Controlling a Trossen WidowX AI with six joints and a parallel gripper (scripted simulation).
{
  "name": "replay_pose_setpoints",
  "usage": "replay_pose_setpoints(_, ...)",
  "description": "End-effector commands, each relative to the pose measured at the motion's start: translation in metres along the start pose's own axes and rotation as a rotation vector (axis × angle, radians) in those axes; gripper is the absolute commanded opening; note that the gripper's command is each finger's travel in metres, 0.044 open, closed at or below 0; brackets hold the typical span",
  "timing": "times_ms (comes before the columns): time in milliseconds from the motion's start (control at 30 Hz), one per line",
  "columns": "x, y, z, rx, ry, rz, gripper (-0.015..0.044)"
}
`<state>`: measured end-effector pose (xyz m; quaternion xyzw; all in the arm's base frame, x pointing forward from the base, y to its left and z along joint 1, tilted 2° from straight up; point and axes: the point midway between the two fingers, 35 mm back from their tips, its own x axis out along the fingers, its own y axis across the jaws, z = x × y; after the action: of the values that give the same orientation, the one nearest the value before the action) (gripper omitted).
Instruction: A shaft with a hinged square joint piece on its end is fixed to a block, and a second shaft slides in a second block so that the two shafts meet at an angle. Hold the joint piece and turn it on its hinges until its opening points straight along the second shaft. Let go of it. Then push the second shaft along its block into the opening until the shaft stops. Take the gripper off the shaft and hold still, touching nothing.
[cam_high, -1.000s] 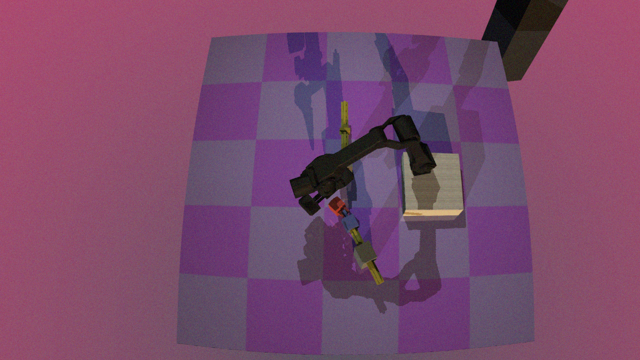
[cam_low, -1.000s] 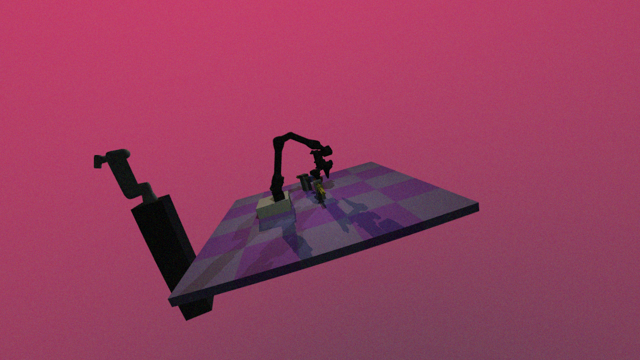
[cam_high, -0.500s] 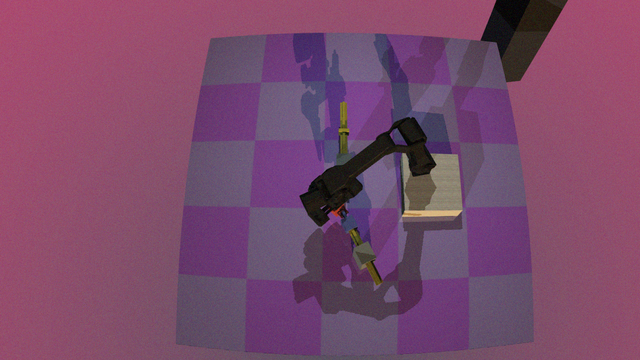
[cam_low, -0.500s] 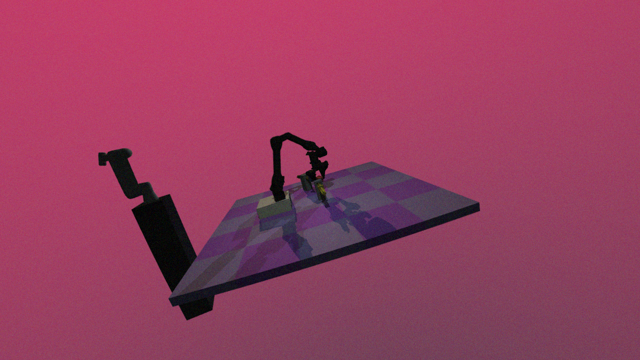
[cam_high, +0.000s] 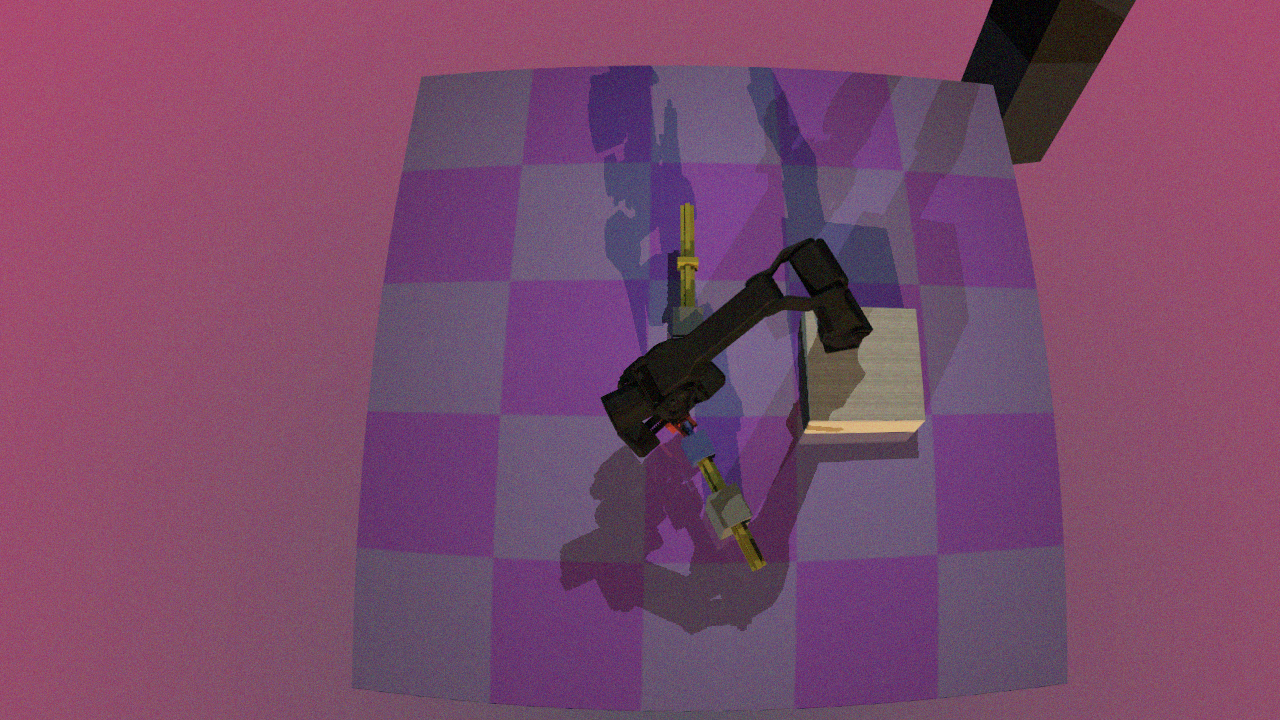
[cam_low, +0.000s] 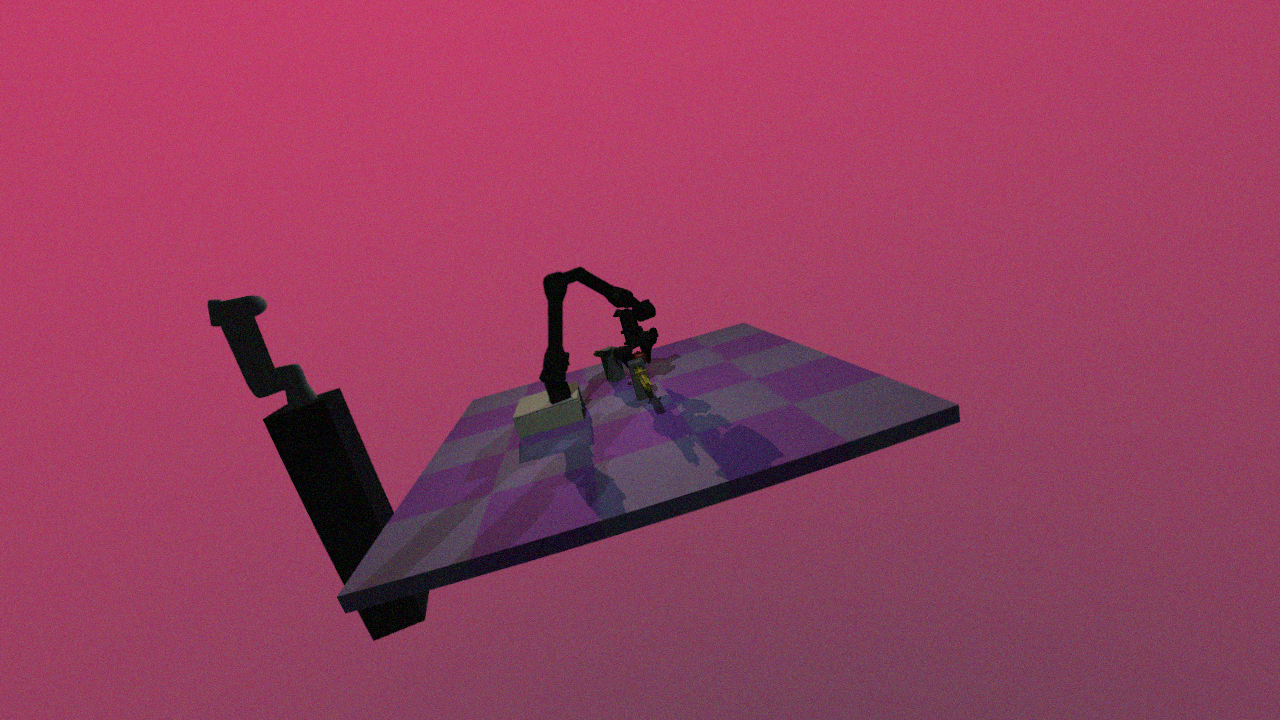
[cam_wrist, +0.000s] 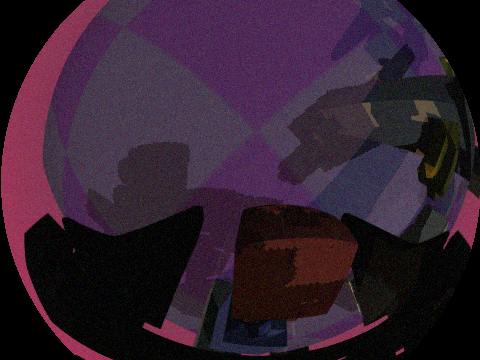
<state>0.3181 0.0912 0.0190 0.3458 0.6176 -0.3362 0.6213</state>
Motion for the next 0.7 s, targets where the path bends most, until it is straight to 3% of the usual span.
replay_pose_setpoints(0,0.0062,-0.0014,-0.0011,0.005,0.004,-0.003,0.044)
replay_pose_setpoints(333,0.0062,-0.0014,-0.0011,0.005,0.004,-0.003,0.0182)
replay_pose_setpoints(667,0.0062,-0.0014,-0.0011,0.005,0.004,-0.003,0.0182)
